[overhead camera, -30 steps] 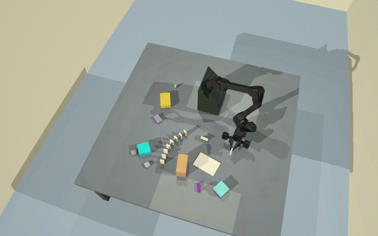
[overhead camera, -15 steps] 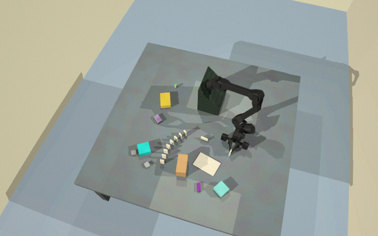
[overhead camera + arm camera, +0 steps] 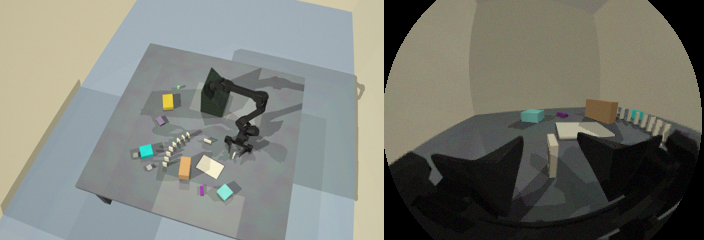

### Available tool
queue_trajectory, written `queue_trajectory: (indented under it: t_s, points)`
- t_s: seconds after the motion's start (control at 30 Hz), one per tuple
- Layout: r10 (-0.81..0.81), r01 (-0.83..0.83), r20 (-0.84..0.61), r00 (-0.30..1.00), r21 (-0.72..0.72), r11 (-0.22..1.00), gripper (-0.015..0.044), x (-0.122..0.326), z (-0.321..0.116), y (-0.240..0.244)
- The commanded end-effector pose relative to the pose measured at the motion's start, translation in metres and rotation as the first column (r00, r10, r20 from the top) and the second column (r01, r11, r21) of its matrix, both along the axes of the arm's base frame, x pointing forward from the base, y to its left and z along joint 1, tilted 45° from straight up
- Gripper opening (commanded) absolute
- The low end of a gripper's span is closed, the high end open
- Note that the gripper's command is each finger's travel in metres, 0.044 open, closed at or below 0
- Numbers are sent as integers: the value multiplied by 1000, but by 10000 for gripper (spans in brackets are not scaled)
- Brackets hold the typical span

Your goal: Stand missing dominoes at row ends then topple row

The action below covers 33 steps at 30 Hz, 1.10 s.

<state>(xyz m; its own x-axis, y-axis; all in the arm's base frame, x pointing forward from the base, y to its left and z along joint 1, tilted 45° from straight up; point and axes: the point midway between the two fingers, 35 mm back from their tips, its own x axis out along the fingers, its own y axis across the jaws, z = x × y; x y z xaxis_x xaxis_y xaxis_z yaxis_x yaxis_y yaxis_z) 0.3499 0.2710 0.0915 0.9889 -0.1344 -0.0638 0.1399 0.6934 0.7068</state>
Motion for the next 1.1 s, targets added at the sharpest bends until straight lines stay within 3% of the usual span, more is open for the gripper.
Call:
queue_trajectory:
  t_s: [0.0, 0.03, 0.2, 0.4, 0.53, 0.63, 0.73, 1.07]
  points:
    - [-5, 5, 2, 1000, 3, 1000, 414, 0, 0, 0]
    - [-5, 5, 1, 1000, 3, 1000, 440, 0, 1, -1]
    - [-1, 1, 1, 1000, 0, 1000, 440, -2, 31, -31]
    - [0, 0, 1, 1000, 0, 1000, 440, -3, 35, -35]
    - [82, -92, -70, 994, -157, 983, 440, 13, 35, -24]
    - [223, -292, -213, 951, -393, 872, 440, 39, 40, -3]
    - [350, -514, -381, 856, -551, 658, 440, 58, 42, 10]
    - [448, -721, -569, 690, -594, 357, 440, 73, 37, 6]
